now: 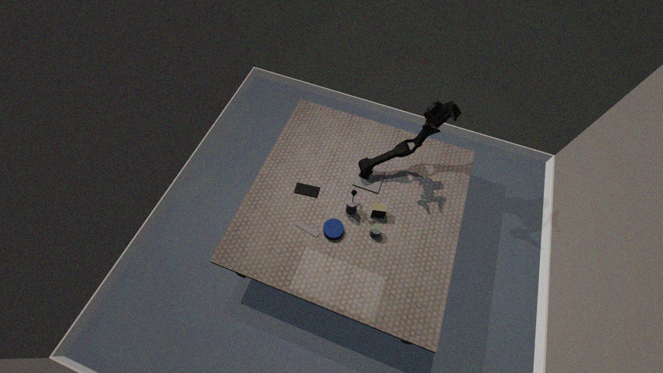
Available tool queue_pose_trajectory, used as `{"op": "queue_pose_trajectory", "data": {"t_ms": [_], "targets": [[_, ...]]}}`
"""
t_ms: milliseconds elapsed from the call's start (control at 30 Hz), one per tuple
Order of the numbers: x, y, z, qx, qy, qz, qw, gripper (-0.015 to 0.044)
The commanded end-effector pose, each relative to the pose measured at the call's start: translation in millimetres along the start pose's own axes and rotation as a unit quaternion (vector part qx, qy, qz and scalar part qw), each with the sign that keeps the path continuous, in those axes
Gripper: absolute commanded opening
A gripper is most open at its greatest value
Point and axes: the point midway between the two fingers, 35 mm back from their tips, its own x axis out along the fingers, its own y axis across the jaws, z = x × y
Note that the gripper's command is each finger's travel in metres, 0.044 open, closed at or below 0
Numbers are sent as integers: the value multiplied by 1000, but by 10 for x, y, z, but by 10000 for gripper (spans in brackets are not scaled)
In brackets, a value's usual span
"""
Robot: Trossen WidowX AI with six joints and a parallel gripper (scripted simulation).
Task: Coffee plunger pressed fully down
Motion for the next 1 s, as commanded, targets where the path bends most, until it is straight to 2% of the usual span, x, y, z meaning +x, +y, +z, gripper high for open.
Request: {"op": "queue_pose_trajectory", "data": {"t_ms": [0, 133, 300, 533, 733, 967], "targets": [[-2, -10, 29, 0, -2, 0, 1000, 426], [-22, -185, 405, 1, -22, -7, 1000, 440], [-12, -689, 1042, -4, -53, -43, 998, 440], [73, -1701, 1599, -27, -56, -140, 988, 440], [154, -2768, 1649, -77, 13, -249, 965, 440], [137, -3847, 1219, -167, 168, -344, 909, 440]]}}
